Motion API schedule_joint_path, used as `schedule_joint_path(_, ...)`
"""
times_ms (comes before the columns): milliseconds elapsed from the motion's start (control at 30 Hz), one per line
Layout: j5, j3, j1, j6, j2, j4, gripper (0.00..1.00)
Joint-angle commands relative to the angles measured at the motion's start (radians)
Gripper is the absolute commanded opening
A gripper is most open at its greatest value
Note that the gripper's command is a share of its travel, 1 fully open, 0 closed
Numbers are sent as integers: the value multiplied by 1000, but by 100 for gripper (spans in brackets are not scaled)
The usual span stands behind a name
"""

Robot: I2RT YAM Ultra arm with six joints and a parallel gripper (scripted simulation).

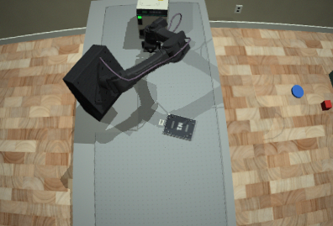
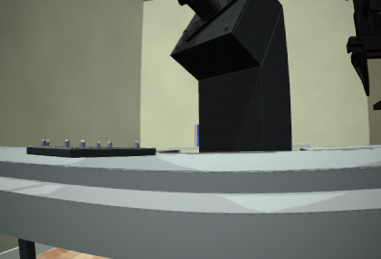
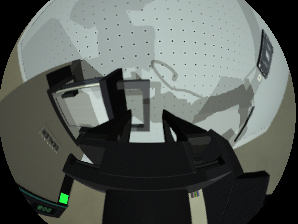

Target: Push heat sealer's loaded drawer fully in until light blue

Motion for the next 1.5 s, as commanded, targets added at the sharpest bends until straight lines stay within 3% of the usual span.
schedule_joint_path(0, 16, -13, 44, 27, -27, -39, 45)
schedule_joint_path(500, 21, 19, 98, 129, -64, -165, 45)
schedule_joint_path(1467, 21, 24, 99, 134, -50, -176, 45)
